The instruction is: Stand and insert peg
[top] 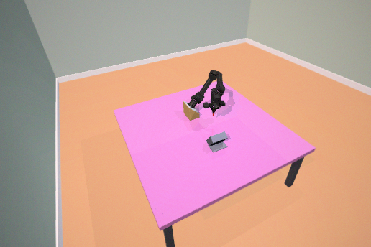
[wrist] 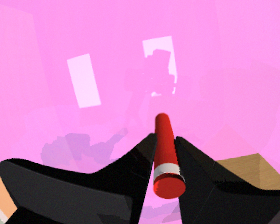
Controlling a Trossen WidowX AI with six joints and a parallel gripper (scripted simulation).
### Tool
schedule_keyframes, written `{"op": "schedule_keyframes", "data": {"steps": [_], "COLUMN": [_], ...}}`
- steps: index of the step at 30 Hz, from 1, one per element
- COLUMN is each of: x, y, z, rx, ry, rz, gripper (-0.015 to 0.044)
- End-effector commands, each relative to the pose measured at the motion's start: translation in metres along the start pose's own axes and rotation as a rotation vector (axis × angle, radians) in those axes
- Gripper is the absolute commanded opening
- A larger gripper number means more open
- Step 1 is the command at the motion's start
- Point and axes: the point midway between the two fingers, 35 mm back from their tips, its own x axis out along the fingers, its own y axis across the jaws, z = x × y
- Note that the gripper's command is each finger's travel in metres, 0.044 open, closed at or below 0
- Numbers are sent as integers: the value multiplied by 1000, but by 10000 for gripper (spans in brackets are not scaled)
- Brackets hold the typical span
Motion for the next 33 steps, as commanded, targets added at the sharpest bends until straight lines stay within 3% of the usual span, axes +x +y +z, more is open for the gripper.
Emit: {"op": "schedule_keyframes", "data": {"steps": [1,33], "x": [-2,10], "y": [-2,-27], "z": [3,41], "rx": [2,102], "ry": [-8,-177], "rz": [-1,22], "gripper": [0,0]}}
